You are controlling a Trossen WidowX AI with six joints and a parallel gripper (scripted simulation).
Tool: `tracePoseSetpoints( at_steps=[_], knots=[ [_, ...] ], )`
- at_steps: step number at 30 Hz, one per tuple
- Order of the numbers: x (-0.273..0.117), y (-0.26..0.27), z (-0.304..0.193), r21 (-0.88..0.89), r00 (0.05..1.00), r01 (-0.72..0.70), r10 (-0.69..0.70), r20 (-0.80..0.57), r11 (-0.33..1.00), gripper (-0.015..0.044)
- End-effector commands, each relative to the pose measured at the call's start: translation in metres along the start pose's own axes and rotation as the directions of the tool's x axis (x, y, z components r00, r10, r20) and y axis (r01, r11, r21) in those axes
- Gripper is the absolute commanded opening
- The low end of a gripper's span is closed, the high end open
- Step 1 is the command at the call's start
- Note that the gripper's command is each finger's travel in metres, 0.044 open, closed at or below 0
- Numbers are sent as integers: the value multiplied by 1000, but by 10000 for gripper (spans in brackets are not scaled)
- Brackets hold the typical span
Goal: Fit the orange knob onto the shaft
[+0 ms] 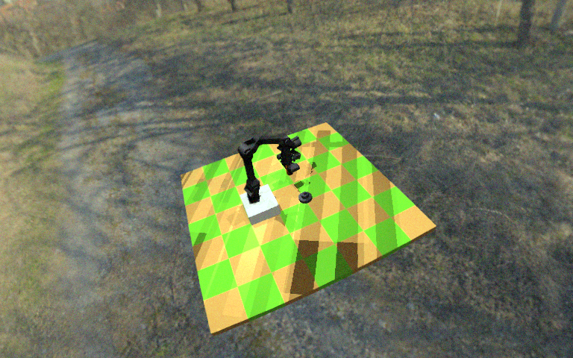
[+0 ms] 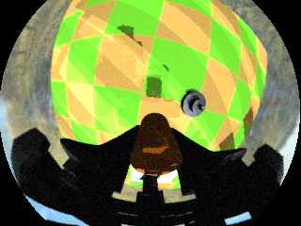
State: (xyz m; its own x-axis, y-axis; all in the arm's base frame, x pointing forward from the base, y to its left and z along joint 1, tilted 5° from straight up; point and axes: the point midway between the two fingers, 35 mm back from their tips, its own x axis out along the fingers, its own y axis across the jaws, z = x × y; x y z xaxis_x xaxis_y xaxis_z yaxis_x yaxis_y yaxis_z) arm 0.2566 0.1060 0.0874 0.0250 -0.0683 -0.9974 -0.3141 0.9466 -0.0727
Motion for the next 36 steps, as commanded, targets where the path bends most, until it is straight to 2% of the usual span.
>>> tracePoseSetpoints(
  at_steps=[1, 36],
  knots=[
    [-6, -2, 0, 4, 1000, 1, -1, 1, 1000, 0],
    [34, -101, 18, 4, 1000, 8, -8, 3, 1000, 0]
  ],
)
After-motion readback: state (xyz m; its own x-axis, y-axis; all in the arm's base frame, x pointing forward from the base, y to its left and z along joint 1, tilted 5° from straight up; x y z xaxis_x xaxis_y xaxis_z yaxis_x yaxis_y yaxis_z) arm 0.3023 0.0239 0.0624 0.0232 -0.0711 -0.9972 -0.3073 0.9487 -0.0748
